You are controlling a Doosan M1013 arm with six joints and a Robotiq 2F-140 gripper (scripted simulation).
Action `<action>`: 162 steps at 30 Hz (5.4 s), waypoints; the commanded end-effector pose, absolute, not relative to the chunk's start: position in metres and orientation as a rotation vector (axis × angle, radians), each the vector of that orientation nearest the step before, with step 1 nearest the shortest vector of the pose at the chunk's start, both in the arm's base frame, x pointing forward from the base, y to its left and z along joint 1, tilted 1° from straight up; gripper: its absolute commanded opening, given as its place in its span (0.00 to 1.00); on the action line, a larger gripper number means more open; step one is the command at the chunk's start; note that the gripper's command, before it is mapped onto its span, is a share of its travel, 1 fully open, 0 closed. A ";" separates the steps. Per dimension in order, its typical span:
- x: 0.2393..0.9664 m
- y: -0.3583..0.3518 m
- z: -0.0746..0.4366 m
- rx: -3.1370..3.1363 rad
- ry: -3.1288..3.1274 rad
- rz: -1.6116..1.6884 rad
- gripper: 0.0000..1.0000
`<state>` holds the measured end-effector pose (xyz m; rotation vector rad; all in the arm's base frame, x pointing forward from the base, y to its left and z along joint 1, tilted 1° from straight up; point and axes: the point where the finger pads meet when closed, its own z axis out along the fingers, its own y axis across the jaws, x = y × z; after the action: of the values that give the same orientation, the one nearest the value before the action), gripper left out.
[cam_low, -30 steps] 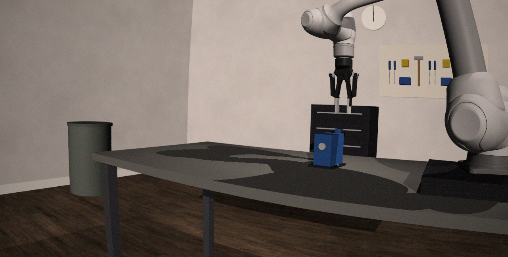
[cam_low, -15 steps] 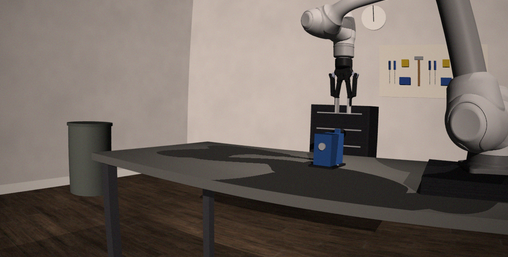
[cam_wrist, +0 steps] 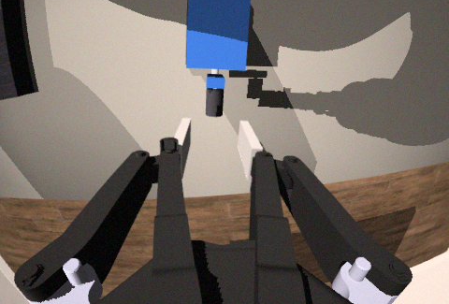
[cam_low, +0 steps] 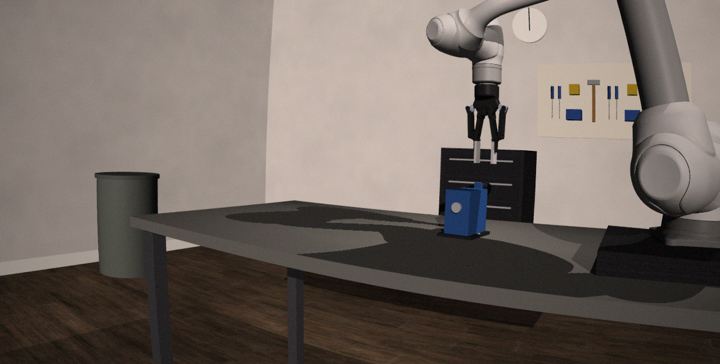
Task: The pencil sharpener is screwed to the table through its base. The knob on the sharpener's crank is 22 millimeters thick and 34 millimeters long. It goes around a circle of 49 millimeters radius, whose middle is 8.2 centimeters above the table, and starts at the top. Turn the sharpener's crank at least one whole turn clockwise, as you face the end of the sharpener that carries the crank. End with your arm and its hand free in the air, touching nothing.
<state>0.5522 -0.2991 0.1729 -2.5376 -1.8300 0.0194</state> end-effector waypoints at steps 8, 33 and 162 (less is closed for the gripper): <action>0.552 -0.299 0.154 -2.524 -1.846 0.027 0.32; 0.552 -0.299 0.130 -2.524 -1.846 0.027 0.32; 0.550 -0.299 0.080 -2.524 -1.846 0.027 0.32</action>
<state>0.5513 -0.2986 0.0846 -2.5362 -1.8318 0.0196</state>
